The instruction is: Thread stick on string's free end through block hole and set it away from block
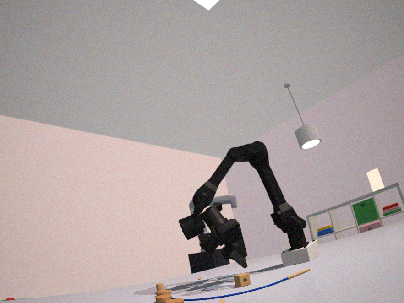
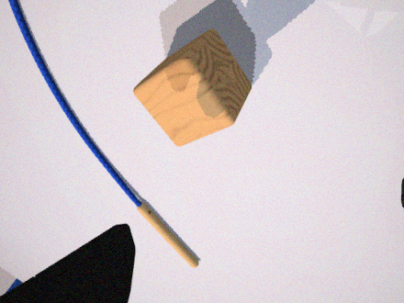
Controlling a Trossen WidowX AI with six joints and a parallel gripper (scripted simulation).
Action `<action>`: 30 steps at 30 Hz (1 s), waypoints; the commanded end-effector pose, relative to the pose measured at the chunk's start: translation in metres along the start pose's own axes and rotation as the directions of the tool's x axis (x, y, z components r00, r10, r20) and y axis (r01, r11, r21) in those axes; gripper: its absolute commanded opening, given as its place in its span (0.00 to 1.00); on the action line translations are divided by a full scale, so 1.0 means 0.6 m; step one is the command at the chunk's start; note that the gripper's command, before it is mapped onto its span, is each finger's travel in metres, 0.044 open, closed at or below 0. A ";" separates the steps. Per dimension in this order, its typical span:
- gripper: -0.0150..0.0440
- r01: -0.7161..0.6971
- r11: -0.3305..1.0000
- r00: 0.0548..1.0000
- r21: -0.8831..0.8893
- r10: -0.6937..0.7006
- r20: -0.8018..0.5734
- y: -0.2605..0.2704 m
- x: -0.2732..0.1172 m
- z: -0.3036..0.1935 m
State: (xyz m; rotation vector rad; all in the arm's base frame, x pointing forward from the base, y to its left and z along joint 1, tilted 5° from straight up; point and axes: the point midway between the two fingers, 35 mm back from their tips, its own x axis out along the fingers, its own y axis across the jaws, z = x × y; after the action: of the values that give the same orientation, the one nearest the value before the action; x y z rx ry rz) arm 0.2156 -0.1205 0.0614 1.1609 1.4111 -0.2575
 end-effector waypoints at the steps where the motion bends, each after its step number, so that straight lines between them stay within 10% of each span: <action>1: 1.00 0.249 0.371 0.949 -0.894 -0.277 0.150 0.038 0.013 0.005; 13: 1.00 0.047 -0.577 0.855 -0.815 -0.398 0.331 0.085 0.019 0.011; 30: 1.00 0.040 -0.589 0.854 -0.807 -0.399 0.334 0.086 0.019 0.011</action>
State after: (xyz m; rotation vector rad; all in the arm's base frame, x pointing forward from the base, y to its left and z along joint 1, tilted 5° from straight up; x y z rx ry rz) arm 0.2602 -0.0949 0.0727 -0.9873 1.2833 0.8654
